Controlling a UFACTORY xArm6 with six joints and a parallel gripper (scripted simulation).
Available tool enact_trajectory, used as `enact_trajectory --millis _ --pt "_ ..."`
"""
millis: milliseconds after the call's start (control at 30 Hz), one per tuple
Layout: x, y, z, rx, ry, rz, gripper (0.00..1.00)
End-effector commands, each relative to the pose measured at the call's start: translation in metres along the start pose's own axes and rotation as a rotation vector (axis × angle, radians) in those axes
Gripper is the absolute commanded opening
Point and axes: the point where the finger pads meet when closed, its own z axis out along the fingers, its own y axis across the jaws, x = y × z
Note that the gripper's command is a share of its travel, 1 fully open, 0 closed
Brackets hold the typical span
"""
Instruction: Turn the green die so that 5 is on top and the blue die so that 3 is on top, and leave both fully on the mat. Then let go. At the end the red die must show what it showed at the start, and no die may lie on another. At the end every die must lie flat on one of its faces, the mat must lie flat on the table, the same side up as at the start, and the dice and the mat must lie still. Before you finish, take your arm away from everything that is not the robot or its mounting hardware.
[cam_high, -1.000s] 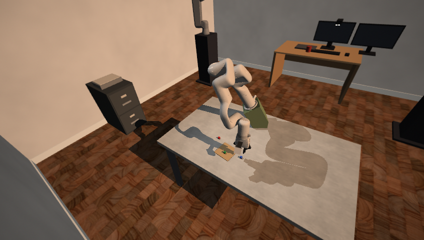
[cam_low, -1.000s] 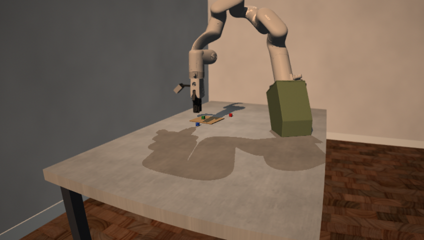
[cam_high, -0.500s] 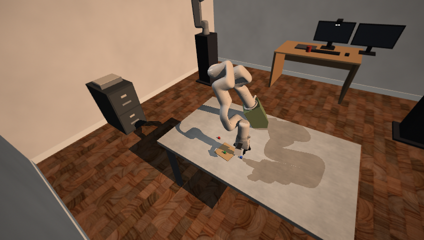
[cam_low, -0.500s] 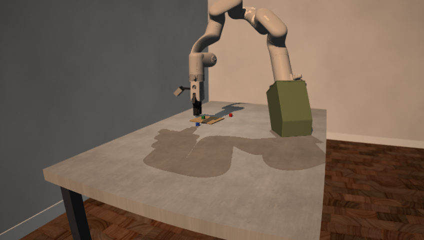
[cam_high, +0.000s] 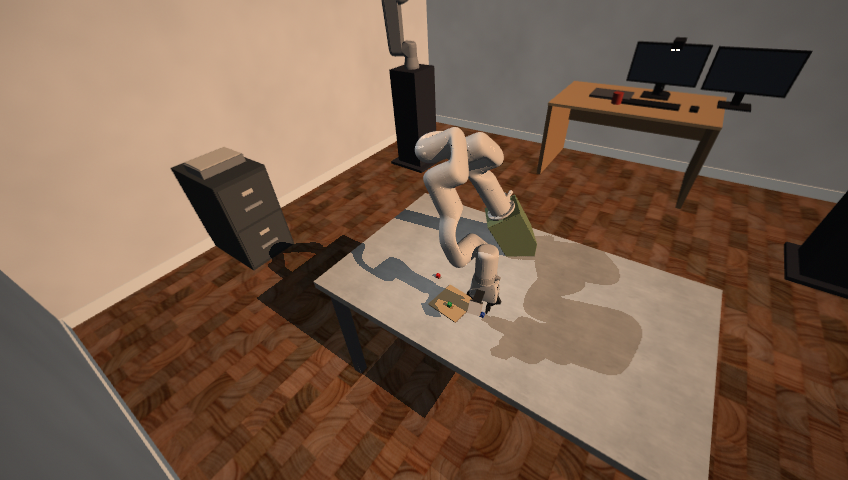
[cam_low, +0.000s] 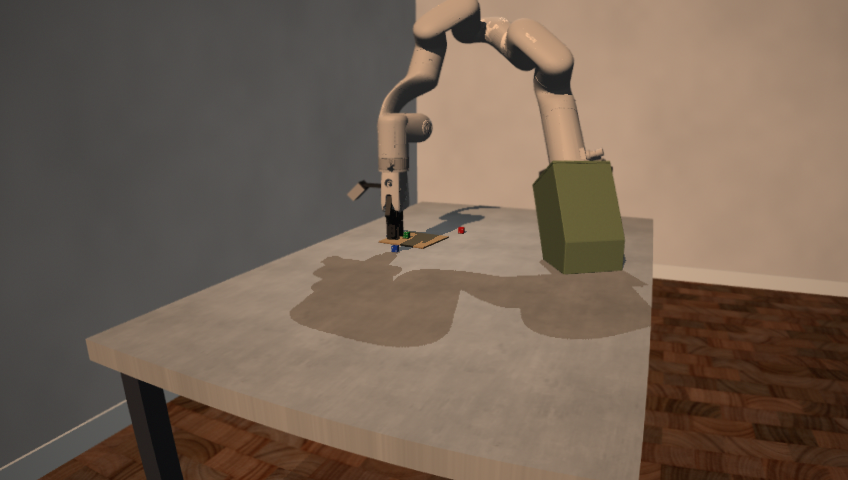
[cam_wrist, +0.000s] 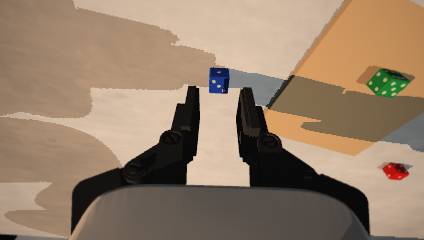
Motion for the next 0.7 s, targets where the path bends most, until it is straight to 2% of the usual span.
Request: enact_trajectory --millis 0,667 --pt "0.0012 -0.0003 0.0048 0.001 0.003 0.000 0.31" --pt "0.0011 -0.0003 0.0138 0.001 0.003 0.000 0.31"
